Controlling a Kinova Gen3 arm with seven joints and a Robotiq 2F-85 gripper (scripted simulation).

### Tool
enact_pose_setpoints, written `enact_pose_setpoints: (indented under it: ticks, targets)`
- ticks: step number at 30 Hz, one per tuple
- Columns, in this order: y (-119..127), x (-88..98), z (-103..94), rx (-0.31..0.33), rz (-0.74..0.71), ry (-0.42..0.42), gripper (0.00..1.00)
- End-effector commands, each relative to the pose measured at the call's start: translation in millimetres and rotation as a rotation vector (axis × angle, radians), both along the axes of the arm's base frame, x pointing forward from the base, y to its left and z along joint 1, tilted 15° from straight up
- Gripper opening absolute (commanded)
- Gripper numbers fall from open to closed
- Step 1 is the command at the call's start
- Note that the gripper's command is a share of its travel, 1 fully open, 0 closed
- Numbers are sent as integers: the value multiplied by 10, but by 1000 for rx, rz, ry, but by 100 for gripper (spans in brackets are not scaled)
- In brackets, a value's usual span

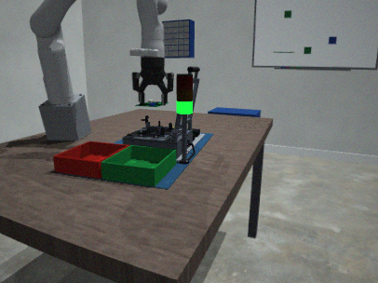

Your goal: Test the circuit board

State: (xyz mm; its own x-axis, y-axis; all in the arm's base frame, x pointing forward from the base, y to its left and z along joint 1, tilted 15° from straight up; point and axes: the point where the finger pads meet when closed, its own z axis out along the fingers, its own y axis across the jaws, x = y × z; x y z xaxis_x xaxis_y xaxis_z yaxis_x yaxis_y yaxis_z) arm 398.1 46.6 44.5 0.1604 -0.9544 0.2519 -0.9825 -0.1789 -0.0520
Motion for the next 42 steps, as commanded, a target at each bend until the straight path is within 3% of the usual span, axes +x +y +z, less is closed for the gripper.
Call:
enact_pose_setpoints:
  ticks: [1,34,42]
  targets:
    - [77,18,71,8,12,-10,77]
    - [72,20,129,8,12,-10,77]
    - [-101,94,123,8,12,-10,77]
